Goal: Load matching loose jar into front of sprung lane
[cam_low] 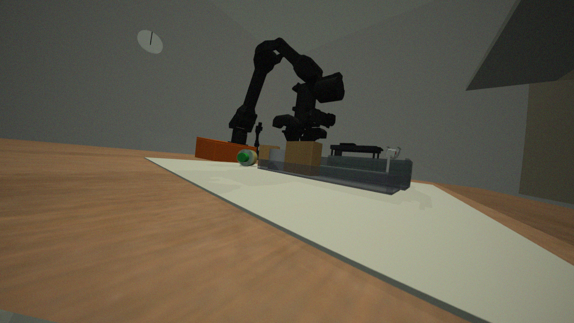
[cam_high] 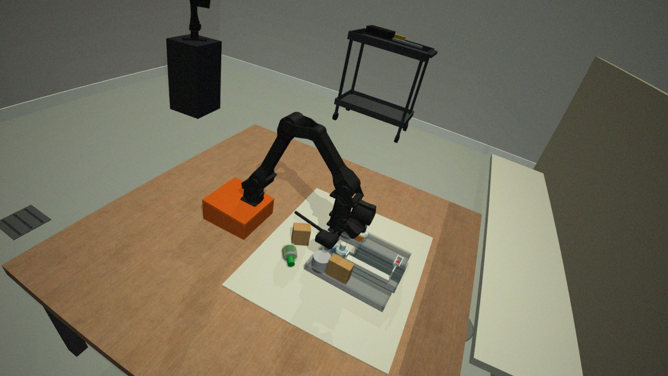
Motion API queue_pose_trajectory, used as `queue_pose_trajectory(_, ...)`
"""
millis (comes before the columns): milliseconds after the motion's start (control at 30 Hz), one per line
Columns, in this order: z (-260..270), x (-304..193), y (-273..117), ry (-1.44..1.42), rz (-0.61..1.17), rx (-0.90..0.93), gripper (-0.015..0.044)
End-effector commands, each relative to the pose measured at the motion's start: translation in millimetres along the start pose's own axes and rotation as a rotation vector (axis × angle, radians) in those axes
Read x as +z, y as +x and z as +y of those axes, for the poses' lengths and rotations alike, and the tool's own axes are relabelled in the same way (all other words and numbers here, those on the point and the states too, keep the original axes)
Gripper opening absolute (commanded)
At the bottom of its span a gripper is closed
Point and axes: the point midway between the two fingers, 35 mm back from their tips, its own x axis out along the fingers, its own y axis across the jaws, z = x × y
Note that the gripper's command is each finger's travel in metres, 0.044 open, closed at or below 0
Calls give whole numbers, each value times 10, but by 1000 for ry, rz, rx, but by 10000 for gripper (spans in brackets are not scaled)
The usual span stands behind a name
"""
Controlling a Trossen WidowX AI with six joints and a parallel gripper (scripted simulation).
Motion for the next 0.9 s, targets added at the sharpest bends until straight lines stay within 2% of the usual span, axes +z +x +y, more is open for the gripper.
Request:
queue_pose_trajectory(0,4,42,14,-4,-19,2,0)
queue_pose_trajectory(867,4,19,65,-4,-18,2,0)
